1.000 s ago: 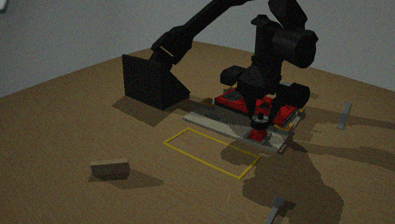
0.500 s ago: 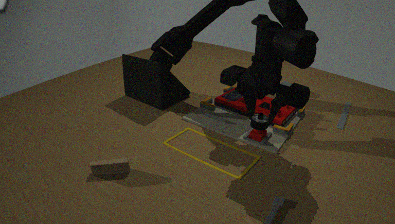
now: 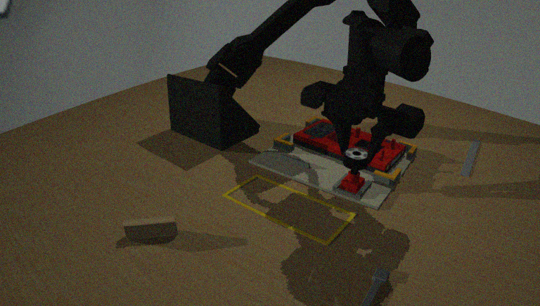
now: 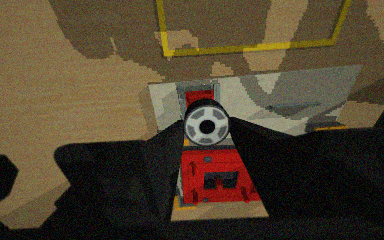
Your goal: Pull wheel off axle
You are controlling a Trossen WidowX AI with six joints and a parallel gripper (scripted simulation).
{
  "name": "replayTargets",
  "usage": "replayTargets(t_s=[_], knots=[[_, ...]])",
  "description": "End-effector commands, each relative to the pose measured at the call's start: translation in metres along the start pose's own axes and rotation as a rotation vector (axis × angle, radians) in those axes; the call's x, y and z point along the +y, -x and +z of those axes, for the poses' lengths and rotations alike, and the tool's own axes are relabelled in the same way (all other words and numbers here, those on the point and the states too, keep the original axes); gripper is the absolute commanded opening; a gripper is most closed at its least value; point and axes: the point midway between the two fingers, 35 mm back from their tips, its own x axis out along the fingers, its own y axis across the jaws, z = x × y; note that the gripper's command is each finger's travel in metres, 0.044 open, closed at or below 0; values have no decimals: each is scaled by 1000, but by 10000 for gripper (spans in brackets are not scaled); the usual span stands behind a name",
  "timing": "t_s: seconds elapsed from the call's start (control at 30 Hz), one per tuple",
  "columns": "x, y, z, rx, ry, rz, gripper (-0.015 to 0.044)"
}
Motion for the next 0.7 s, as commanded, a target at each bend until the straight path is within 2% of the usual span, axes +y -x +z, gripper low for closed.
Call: replayTargets(t_s=[0.0,0.67], knots=[[1,7,0,-6,5,12,0],[1,14,0,-6,4,13,0]])
